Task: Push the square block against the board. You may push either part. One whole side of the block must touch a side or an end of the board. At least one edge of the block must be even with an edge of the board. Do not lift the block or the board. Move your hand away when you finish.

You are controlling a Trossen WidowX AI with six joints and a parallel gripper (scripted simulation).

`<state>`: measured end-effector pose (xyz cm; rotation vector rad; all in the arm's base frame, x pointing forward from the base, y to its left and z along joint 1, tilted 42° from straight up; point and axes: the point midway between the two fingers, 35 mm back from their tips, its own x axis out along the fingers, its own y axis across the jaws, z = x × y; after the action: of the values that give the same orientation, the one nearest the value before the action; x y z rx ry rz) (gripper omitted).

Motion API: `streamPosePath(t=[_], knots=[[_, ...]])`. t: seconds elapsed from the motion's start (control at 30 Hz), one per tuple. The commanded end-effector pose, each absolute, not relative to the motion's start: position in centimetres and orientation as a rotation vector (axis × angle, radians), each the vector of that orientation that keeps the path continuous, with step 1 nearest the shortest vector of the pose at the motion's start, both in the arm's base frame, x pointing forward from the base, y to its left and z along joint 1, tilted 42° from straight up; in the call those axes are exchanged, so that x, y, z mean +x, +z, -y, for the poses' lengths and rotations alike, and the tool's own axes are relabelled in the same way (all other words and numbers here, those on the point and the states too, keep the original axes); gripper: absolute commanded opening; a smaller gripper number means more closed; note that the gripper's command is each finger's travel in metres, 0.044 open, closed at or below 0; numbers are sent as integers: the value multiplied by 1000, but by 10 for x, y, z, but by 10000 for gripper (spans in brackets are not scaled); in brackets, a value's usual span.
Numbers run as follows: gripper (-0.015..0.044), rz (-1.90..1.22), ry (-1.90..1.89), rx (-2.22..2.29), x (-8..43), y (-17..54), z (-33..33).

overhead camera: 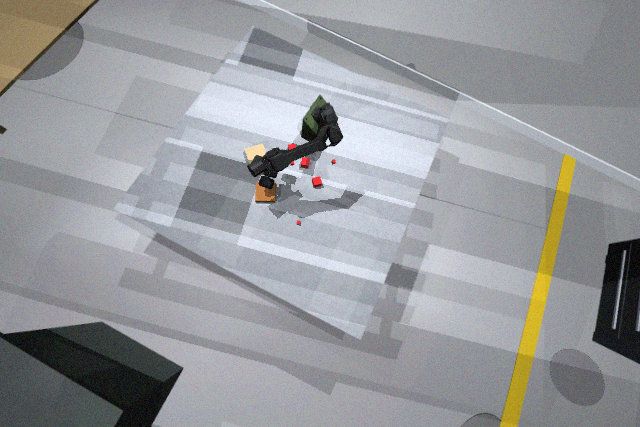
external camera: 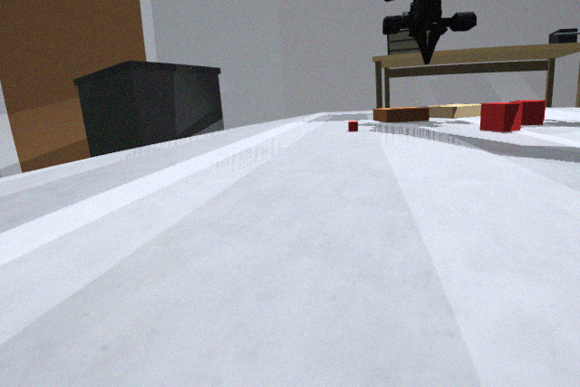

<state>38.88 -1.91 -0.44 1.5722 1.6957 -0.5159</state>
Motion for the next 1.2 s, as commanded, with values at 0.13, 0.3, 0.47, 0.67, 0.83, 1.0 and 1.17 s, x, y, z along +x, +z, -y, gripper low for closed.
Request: streamPosePath(t=[0.13,0.3,0.47,0.67,0.83,1.0,1.17], knots=[[0,-1676,-774,1728,359,-59,62],[0,-1650,-944,1831,334,-93,86],[0,-1619,-1114,1933,304,-124,104],[0,-1574,-1318,2051,264,-158,119],[0,-1538,-1462,2132,235,-180,123],[0,-1536,-1466,2136,236,-202,105],[0,-1539,-1465,2137,236,-221,86]])
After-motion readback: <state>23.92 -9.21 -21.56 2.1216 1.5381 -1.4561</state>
